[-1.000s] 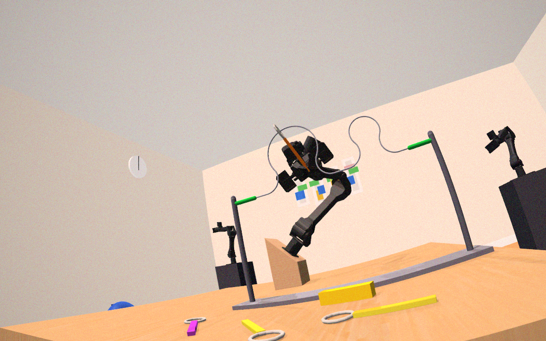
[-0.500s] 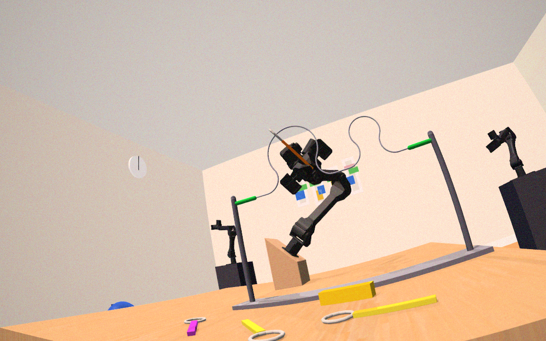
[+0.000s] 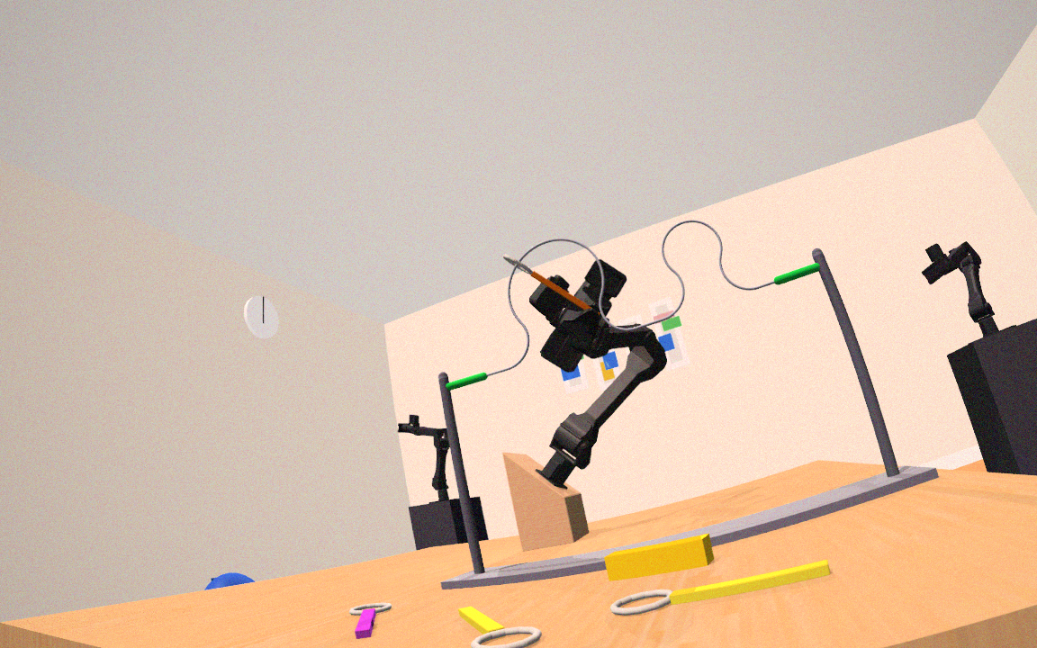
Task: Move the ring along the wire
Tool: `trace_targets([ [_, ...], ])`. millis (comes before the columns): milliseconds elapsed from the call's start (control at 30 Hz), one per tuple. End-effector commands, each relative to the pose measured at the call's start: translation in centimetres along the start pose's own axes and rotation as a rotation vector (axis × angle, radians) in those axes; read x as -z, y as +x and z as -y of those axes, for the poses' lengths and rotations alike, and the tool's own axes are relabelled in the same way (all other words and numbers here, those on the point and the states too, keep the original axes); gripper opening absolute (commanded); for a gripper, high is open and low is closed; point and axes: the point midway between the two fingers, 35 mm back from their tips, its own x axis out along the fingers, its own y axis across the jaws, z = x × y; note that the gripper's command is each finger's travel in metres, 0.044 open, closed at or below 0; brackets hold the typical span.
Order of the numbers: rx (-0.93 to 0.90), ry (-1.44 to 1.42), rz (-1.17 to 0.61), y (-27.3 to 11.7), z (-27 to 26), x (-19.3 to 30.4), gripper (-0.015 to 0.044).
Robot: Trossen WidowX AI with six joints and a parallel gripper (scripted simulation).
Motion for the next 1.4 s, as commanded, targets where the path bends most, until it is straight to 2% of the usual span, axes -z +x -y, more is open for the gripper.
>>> trace_targets([
  [0, -0.023, 0.046, 0.012, 0.0, -0.1, -0.1, -0.0150],
  [1367, -0.290, 0.538, 0.075, -0.1, -2.4, -0.7, -0.0150],
])
